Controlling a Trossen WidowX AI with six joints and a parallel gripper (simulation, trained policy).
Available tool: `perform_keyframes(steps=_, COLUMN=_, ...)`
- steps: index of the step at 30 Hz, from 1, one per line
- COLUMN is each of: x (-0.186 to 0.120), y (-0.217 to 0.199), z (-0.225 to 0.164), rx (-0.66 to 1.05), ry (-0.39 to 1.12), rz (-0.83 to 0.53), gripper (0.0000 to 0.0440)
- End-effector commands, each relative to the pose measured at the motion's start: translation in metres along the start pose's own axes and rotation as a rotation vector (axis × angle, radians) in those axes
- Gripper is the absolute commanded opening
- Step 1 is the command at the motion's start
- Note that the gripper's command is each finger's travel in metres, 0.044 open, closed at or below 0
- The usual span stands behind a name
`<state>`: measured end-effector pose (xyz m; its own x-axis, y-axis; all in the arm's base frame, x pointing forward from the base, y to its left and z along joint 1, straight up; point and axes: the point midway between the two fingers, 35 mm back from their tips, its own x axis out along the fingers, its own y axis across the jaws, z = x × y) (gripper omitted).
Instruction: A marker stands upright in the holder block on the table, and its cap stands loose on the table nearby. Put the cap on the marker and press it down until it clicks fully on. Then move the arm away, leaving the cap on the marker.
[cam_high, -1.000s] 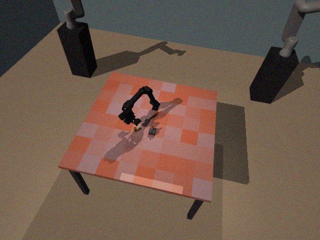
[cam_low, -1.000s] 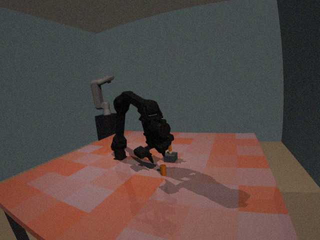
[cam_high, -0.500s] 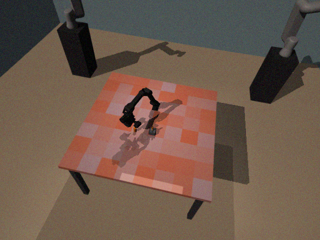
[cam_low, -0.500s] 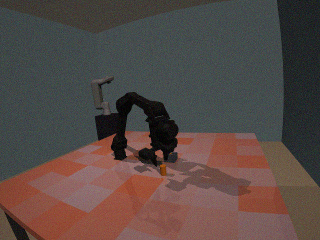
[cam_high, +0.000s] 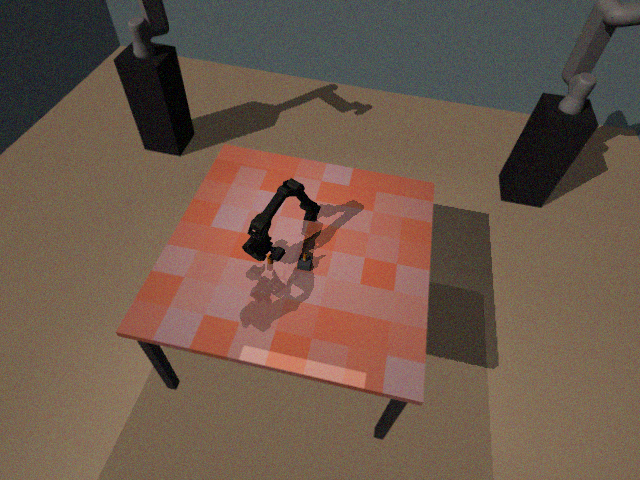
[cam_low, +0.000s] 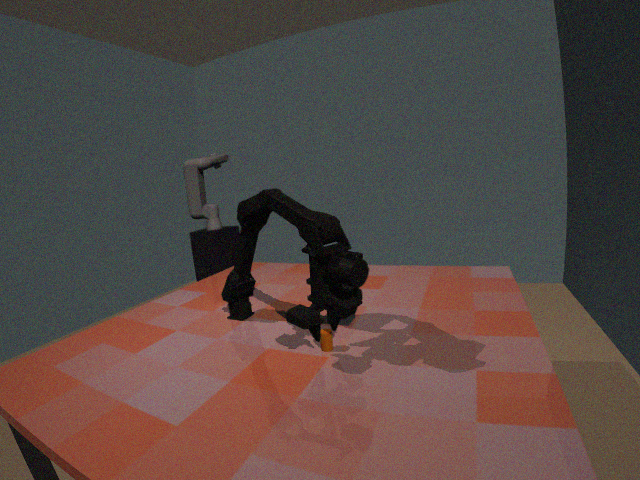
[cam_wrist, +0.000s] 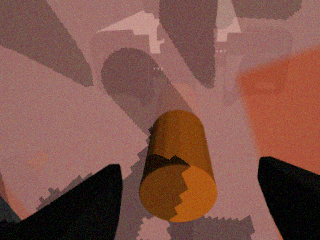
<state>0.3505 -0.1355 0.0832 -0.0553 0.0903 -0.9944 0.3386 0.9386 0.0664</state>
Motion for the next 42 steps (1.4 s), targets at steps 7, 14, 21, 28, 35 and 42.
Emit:
perform_keyframes(steps=7, x=0.027, y=0.000, z=-0.006, rx=-0.059, ry=0.054, rz=-0.027, gripper=0.0238)
perform_keyframes(steps=14, x=0.015, y=0.002, z=-0.005, rx=-0.094, ry=0.025, rz=-0.054, gripper=0.0087)
perform_keyframes(steps=21, x=-0.009, y=0.009, z=-0.003, rx=-0.138, ry=-0.025, rz=-0.079, gripper=0.0063)
perform_keyframes(steps=28, x=-0.035, y=0.025, z=-0.004, rx=-0.181, ry=-0.063, rz=-0.085, gripper=0.0059)
perform_keyframes(steps=35, x=-0.052, y=0.058, z=-0.012, rx=-0.218, ry=-0.072, rz=-0.075, gripper=0.0052)
perform_keyframes(steps=42, x=-0.064, y=0.090, z=-0.030, rx=-0.253, ry=-0.061, rz=-0.066, gripper=0.0039)
